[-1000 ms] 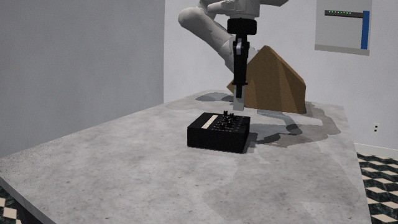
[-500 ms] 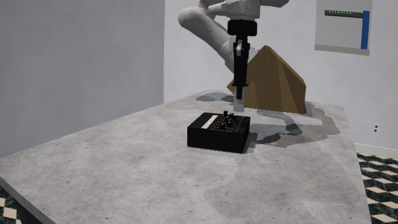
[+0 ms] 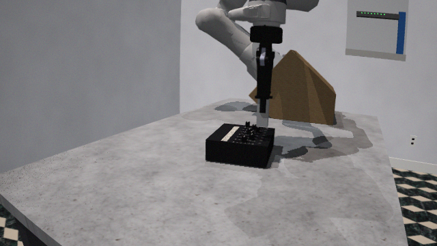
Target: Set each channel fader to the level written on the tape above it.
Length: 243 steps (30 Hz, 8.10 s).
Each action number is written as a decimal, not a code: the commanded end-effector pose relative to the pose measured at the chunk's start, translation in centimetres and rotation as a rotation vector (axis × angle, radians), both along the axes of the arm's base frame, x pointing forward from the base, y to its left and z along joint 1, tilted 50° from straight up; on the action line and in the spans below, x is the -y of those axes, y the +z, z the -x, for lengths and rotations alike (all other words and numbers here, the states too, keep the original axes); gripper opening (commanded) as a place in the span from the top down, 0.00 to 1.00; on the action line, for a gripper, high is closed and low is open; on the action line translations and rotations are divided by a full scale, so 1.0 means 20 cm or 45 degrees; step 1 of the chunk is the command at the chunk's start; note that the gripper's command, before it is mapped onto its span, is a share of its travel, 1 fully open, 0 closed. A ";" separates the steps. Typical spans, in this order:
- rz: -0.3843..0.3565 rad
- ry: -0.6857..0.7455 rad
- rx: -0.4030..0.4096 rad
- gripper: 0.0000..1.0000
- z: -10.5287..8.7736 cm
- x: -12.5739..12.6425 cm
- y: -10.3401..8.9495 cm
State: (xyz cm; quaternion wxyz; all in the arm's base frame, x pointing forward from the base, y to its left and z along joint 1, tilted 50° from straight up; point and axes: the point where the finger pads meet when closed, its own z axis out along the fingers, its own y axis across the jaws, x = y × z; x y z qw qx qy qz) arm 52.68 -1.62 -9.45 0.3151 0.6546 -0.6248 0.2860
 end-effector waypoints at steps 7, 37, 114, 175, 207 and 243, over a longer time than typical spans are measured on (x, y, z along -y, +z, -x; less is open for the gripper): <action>0.000 0.000 0.004 1.00 0.00 0.03 -0.02; 0.000 0.000 0.004 1.00 0.00 0.04 -0.03; 0.000 0.000 0.004 1.00 0.00 0.04 -0.03; 0.000 0.000 0.004 1.00 0.00 0.10 -0.06; 0.000 0.000 0.004 1.00 -0.01 0.15 0.00; 0.000 0.000 0.004 1.00 -0.01 0.17 0.02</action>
